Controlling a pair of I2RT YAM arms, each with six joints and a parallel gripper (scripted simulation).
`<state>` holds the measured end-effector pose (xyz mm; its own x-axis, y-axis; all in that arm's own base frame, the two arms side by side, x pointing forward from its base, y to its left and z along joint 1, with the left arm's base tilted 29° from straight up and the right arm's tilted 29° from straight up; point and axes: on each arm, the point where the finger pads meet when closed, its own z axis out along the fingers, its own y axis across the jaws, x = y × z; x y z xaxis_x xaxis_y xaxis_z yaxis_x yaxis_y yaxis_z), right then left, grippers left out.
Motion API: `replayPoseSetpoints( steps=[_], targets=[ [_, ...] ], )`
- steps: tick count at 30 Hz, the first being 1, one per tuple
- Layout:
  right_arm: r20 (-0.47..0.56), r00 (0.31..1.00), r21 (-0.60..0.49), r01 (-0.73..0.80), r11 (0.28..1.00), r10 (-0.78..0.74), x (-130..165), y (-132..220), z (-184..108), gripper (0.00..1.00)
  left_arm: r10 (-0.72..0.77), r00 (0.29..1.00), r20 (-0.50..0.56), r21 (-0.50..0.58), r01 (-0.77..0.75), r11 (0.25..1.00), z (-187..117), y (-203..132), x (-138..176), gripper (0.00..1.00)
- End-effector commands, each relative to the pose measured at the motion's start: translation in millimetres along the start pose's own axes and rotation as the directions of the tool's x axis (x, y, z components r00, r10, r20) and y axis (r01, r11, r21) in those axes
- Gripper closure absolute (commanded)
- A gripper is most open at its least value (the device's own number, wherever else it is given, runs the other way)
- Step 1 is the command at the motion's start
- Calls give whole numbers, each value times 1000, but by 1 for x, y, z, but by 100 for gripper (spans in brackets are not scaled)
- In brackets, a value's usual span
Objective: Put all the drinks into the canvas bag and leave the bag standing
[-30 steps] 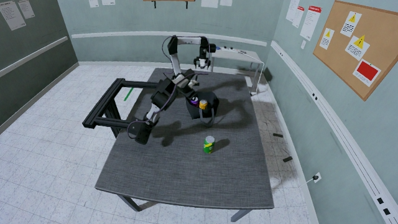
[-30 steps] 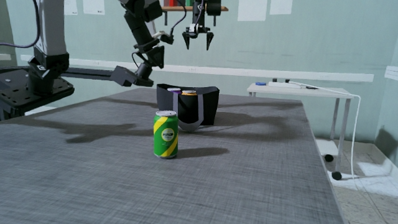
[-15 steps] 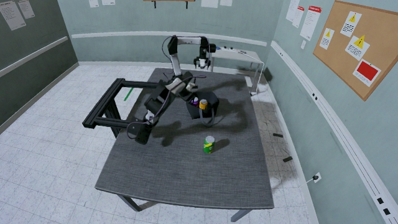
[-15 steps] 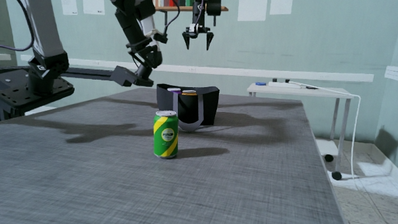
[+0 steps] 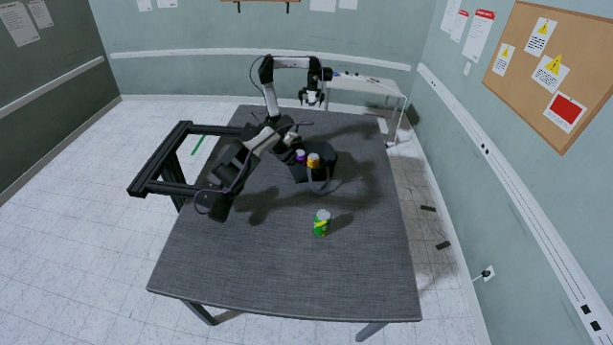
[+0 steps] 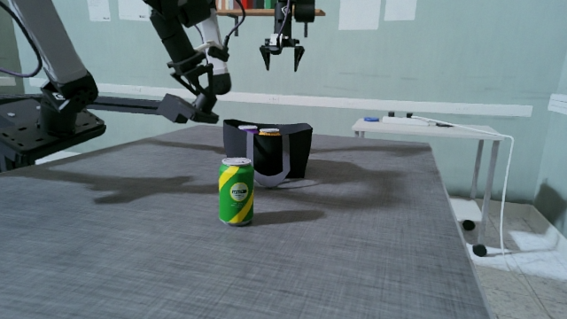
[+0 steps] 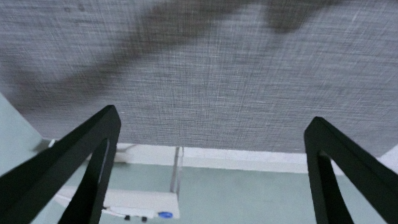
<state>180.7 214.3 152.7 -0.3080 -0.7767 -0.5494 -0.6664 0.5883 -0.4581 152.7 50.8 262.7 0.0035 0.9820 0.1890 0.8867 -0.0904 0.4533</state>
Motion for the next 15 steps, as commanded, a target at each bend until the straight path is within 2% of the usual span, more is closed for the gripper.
replayPoseSetpoints(
  steps=[1,2,4,7,9,10,15],
  targets=[
    [19,1000,-12,2,1000,-2,-1,-2,-7,14,-21,1000,-16,-20,20,1000,-7,5,4,0],
    [42,999,-11,-5,1000,5,-11,-1,-9,14,-21,1000,-16,-20,20,1000,-7,5,4,0],
    [20,1000,-11,10,1000,-10,-3,6,1,14,-21,1000,-16,-20,20,1000,-7,5,4,0],
    [5,1000,-11,21,1000,-21,1,5,0,14,-21,1000,-16,-20,20,1000,-7,5,4,0],
    [59,998,-14,-19,1000,20,-15,-2,-9,14,-21,1000,-16,-20,20,1000,-7,5,4,0],
    [10,998,2,-54,999,54,-3,-14,-8,14,-21,1000,-16,-20,20,1000,-7,5,4,0],
    [-98,976,3,-195,981,194,16,-39,-2,14,-21,1000,-16,-20,20,1000,-7,5,4,0]
  ],
)
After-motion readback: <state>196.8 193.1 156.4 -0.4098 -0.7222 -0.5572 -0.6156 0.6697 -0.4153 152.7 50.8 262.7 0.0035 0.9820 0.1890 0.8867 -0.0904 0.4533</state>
